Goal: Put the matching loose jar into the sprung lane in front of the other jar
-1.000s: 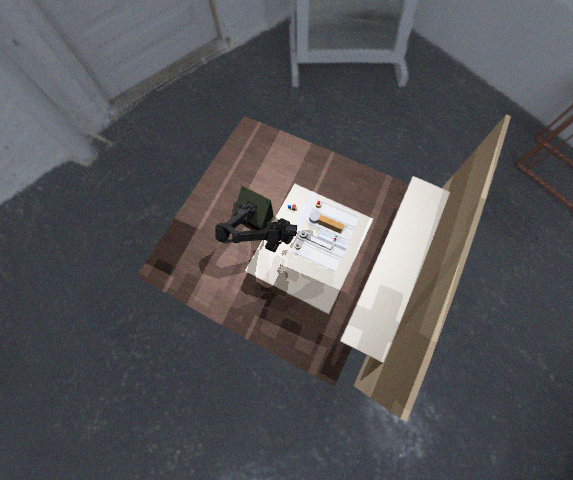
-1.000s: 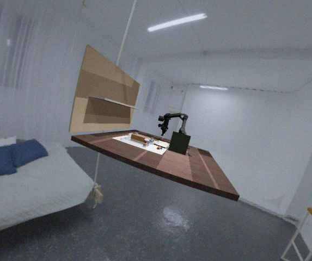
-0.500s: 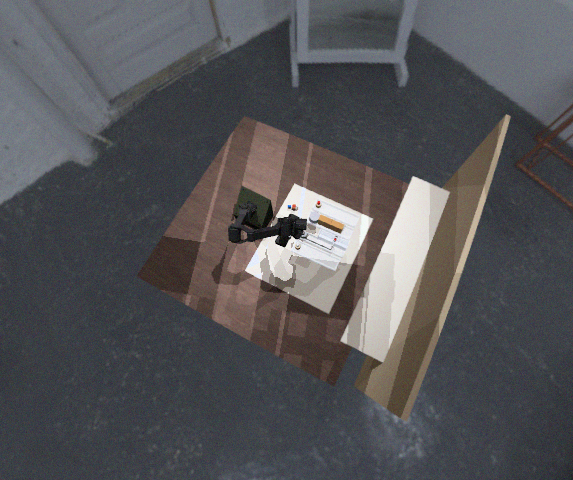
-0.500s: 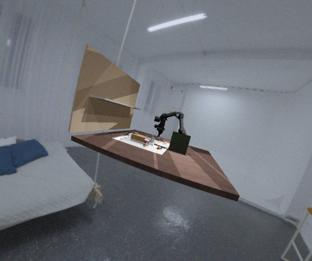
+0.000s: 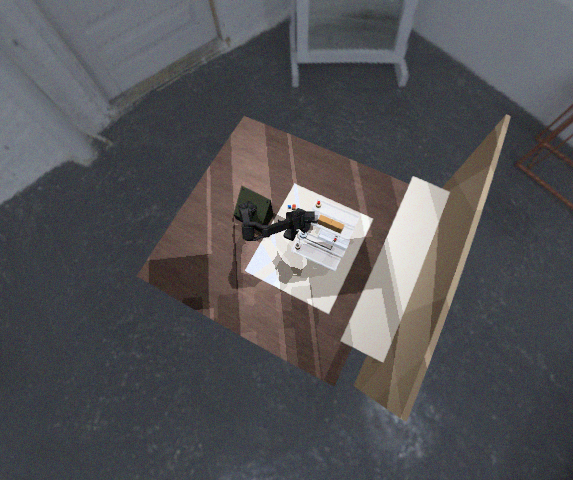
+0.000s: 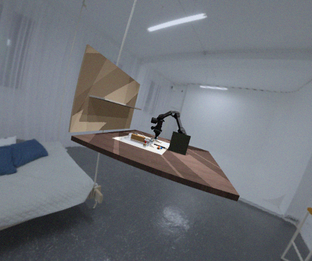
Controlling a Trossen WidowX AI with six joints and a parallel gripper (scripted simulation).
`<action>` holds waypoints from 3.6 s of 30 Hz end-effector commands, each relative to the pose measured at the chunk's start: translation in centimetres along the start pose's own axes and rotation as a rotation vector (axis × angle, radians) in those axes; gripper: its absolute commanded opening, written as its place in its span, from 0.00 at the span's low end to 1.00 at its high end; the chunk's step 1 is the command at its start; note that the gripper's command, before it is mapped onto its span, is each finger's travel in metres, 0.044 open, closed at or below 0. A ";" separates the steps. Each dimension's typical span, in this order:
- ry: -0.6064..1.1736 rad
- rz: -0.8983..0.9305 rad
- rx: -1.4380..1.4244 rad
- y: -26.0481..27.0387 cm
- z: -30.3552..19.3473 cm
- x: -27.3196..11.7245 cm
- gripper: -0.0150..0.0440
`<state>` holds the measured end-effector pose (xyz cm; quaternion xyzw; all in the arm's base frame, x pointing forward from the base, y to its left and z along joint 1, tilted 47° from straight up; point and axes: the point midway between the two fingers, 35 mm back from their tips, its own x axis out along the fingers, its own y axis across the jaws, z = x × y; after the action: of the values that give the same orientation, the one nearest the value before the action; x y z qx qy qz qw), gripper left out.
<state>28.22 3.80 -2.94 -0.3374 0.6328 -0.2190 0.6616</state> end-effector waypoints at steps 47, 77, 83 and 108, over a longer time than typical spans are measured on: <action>-0.001 0.003 0.006 0.9 1.5 2.8 0.25; -0.001 0.003 0.007 0.8 2.7 2.8 0.25; -0.001 0.003 0.007 0.8 3.0 2.8 0.25; -0.002 0.002 0.007 0.7 4.0 2.7 0.25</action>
<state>31.20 2.75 -5.72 -0.3365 0.6431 -0.2178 0.6525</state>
